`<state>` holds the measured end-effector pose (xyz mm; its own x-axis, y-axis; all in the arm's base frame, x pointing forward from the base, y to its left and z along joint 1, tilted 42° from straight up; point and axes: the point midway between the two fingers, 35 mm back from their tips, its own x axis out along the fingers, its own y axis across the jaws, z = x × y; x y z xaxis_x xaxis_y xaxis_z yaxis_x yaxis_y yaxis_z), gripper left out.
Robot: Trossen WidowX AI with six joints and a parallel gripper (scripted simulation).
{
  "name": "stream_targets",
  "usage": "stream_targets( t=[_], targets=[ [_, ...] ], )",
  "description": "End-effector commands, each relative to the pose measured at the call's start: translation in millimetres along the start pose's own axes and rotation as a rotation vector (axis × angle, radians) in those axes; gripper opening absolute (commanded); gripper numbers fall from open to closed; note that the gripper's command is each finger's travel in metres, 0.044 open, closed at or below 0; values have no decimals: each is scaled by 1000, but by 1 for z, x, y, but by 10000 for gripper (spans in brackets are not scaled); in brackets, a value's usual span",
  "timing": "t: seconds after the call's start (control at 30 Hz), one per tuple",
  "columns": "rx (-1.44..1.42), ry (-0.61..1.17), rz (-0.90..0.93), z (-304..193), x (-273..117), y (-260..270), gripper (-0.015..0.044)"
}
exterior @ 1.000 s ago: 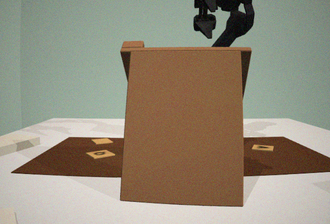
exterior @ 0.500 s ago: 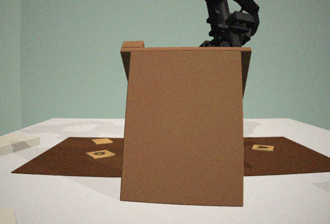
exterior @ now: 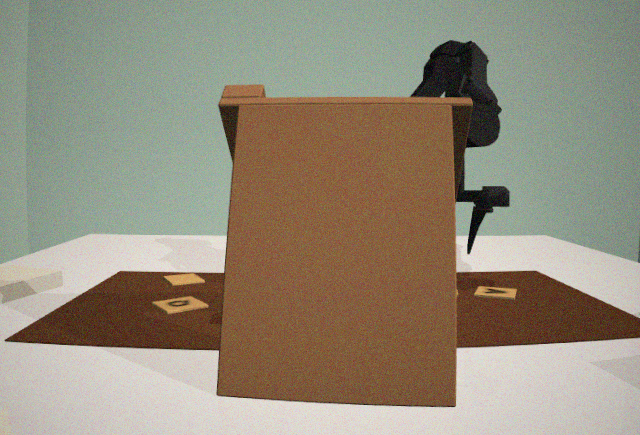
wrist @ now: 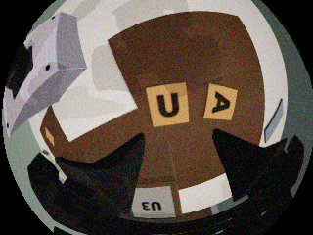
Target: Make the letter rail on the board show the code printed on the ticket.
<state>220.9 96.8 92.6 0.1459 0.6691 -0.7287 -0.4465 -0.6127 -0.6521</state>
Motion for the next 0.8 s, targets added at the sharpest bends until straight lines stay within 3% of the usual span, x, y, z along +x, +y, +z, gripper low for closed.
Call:
stream_targets(
  t=[0.0, 0.33, 0.77],
  targets=[
    [-97, -4, 13, 11, 10, 3, 340],
    [-97, -4, 14, 12, 11, 6, 340],
    [-97, -5, 12, 13, 43, 7, 340]
  ],
)
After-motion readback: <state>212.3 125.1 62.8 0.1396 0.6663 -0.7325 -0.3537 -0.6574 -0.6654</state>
